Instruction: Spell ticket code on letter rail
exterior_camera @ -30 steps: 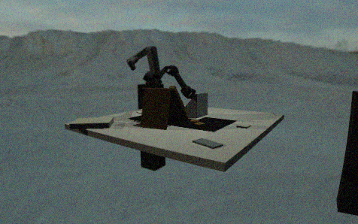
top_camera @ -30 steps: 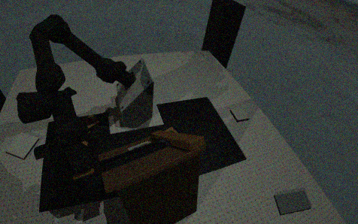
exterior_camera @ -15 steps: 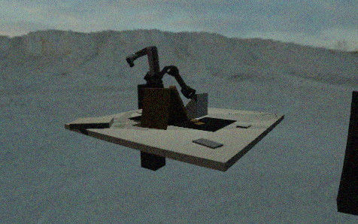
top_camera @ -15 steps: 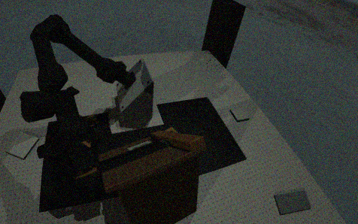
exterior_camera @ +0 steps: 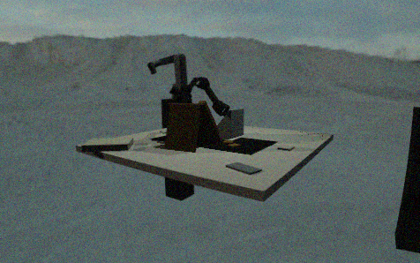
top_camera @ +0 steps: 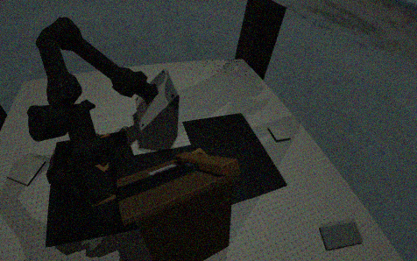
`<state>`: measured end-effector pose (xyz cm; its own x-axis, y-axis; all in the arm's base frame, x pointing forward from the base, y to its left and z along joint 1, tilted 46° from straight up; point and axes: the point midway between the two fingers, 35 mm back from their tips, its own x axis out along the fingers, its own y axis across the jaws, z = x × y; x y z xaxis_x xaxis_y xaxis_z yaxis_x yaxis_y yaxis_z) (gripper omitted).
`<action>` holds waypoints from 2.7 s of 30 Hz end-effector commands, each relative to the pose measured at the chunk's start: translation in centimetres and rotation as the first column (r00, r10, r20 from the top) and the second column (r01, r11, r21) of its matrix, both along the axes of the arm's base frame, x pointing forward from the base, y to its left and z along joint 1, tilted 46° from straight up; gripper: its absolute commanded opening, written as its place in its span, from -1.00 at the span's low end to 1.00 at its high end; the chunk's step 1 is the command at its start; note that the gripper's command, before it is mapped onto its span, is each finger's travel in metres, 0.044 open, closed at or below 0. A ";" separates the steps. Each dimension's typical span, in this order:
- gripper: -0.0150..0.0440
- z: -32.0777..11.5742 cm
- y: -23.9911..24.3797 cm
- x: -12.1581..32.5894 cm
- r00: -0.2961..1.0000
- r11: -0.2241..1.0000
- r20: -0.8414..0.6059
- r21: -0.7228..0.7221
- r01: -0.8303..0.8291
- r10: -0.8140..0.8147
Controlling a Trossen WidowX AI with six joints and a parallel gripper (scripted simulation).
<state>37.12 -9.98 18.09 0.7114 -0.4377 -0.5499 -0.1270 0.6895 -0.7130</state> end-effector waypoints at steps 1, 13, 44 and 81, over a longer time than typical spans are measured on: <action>-0.49 -0.5 0.1 -0.2 1.000 1.000 -0.008 0.001 0.004 -0.004; -0.49 -1.0 0.5 -0.3 1.000 1.000 -0.008 0.002 0.004 -0.004; -0.49 -2.2 1.6 -0.5 1.000 1.000 -0.008 0.002 0.004 -0.004; -0.49 -3.4 2.8 -0.7 1.000 1.000 -0.009 0.003 0.004 -0.004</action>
<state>36.60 -7.16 15.06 0.7104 -0.4357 -0.5527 -0.1287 0.6917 -0.7106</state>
